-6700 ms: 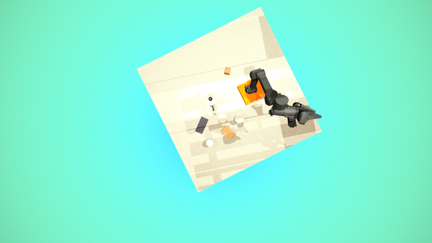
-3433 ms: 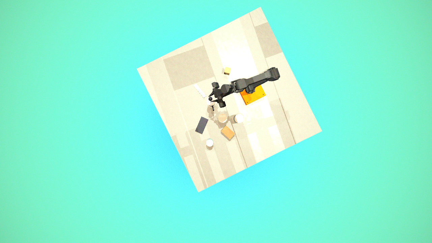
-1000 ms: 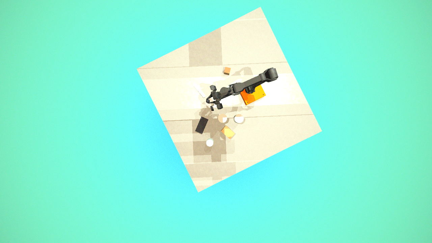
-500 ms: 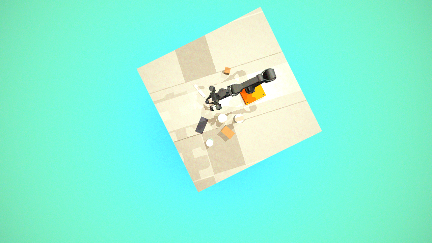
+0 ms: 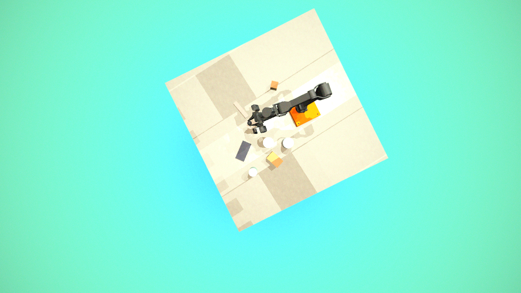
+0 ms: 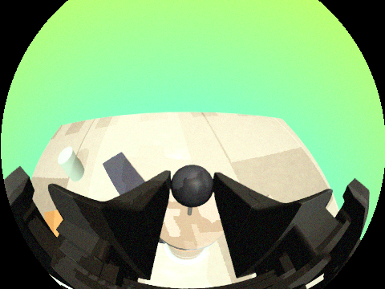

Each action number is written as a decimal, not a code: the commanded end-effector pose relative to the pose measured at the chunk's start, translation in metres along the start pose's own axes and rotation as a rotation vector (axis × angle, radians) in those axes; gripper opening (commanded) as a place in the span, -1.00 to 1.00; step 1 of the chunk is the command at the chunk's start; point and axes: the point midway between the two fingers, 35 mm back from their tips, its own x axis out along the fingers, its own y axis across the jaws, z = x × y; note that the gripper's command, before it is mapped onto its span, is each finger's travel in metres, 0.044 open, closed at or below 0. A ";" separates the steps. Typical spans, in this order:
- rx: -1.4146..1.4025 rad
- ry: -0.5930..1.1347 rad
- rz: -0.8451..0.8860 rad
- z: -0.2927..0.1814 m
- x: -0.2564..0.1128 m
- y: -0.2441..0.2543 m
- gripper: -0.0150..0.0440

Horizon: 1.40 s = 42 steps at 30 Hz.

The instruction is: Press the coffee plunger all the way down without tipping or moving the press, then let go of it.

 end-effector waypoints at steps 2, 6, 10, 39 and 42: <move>0.002 0.049 -0.002 -0.014 0.006 0.000 -0.07; 0.002 0.049 -0.002 -0.013 0.006 0.000 -0.07; 0.002 0.049 -0.002 -0.013 0.007 0.000 -0.07; 0.002 0.048 -0.002 -0.009 0.010 0.000 -0.07; 0.002 0.048 -0.002 -0.009 0.010 0.000 -0.07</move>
